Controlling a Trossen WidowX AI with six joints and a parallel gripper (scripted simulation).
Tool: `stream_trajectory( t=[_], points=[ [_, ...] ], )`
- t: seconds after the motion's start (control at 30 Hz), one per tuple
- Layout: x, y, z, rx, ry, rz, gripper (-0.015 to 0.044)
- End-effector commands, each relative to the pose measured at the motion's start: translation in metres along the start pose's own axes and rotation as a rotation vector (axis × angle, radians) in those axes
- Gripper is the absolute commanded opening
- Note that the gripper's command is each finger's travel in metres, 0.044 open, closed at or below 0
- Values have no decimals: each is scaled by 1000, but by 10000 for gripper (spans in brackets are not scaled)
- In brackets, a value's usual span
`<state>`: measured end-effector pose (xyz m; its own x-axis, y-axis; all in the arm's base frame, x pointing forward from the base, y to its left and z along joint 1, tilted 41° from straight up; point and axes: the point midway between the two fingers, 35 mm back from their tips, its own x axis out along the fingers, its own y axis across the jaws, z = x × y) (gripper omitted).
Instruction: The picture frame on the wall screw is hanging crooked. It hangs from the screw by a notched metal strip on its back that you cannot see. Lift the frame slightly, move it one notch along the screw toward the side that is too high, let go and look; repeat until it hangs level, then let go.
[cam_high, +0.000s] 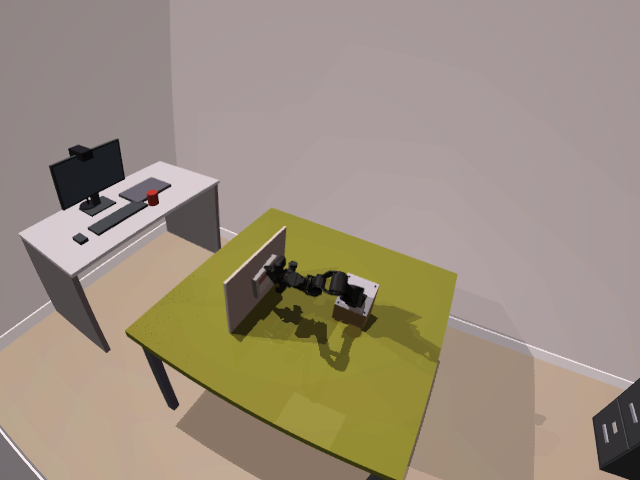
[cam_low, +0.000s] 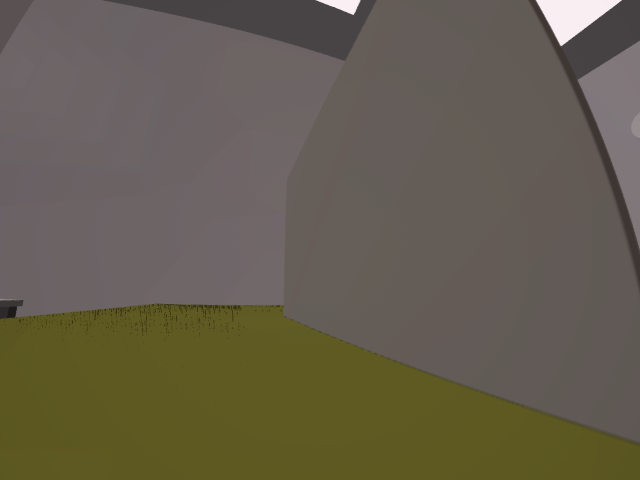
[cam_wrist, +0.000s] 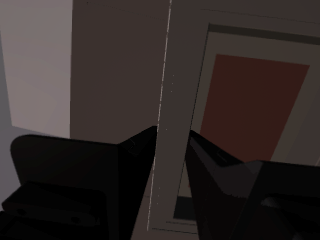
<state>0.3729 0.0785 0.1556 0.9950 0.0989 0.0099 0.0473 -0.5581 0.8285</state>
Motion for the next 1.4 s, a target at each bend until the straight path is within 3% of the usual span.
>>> stream_trajectory(
  t=[0.0, 1.37],
  points=[
    [0, 5, -1, -2, 3, 12, 0],
    [0, 2, 2, -2, 3, 12, 0]
  ],
)
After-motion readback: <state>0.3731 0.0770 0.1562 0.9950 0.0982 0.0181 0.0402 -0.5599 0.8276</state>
